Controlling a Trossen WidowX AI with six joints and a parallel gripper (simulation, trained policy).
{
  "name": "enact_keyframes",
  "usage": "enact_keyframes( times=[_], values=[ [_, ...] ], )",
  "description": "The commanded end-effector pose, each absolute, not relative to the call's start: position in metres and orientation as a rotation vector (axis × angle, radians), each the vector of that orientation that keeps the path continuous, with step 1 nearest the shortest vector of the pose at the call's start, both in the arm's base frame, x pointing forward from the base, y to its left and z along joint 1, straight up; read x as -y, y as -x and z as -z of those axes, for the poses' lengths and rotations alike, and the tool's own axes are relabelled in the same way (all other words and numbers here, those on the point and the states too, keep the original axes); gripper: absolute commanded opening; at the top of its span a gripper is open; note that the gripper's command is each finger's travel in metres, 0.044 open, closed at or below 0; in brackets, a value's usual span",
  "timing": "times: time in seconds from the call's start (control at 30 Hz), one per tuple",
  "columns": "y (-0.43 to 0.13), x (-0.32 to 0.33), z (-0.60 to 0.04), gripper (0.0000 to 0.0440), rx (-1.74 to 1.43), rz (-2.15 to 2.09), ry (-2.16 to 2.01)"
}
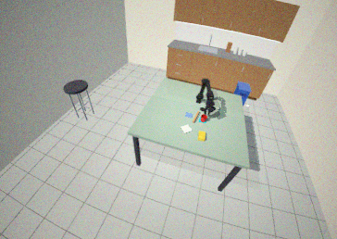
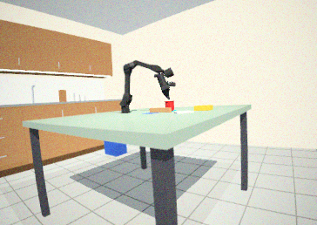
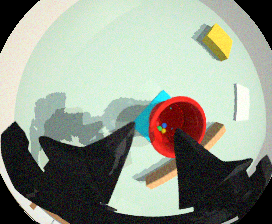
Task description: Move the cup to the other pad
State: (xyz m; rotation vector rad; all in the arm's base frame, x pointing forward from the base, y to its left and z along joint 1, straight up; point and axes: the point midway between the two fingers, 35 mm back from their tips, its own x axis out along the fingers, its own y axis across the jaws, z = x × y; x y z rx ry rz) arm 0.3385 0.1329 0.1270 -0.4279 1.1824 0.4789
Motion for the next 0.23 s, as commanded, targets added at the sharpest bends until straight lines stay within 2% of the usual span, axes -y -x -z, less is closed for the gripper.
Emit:
enact_keyframes(
  times=[0.0, 0.03, 0.2],
  values=[
    [-0.337, -0.132, -0.139, 0.0226, -1.157, -0.477, 0.407],
    [-0.337, -0.132, -0.142, 0.0238, -1.149, -0.475, 0.404],
    [-0.340, -0.128, -0.158, 0.0353, -1.114, -0.461, 0.385]
  ],
)
